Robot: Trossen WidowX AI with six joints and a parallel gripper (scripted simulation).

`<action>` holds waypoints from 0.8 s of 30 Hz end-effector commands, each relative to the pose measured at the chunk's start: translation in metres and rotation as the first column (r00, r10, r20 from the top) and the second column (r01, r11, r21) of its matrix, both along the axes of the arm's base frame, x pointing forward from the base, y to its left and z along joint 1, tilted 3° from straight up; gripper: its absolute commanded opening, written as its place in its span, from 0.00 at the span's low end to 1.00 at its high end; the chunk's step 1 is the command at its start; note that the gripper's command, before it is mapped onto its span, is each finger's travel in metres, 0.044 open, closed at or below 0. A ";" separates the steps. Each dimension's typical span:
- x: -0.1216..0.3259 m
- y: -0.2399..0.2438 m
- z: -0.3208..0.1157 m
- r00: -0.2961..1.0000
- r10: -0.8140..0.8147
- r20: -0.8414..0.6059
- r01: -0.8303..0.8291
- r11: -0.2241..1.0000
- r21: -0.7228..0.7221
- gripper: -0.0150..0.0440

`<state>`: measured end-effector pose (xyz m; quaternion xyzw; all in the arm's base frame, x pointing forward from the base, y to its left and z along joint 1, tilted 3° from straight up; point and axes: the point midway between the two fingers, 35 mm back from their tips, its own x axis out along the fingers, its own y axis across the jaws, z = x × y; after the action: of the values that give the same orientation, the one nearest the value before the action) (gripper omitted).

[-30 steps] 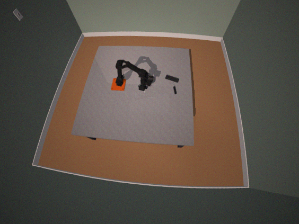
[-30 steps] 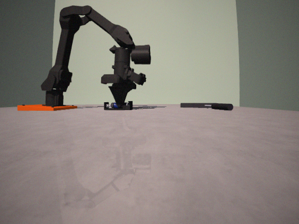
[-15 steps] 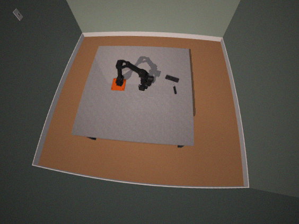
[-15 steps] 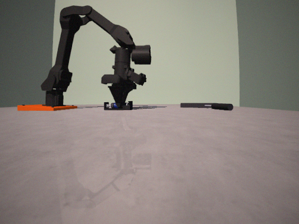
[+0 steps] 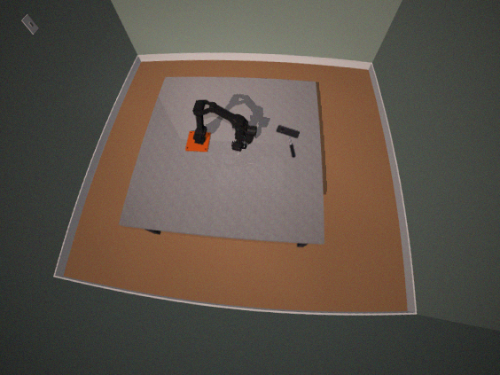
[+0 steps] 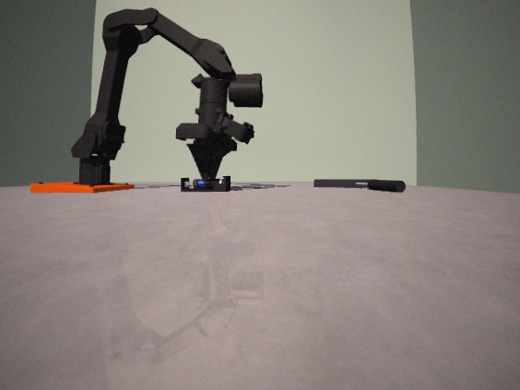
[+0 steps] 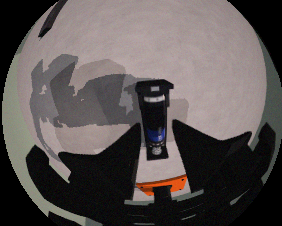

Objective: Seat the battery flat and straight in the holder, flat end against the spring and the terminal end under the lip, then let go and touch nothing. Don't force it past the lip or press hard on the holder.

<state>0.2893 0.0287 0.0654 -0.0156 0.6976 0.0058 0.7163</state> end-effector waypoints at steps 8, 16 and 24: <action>0.000 0.000 0.037 1.000 0.000 0.006 0.000 1.000 0.001 0.80; -0.006 -0.001 0.073 1.000 0.000 0.010 0.000 1.000 0.002 1.00; -0.006 -0.001 0.073 1.000 0.000 0.010 0.000 1.000 0.002 1.00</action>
<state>0.2831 0.0278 0.1358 -0.0151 0.6961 0.0056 0.7178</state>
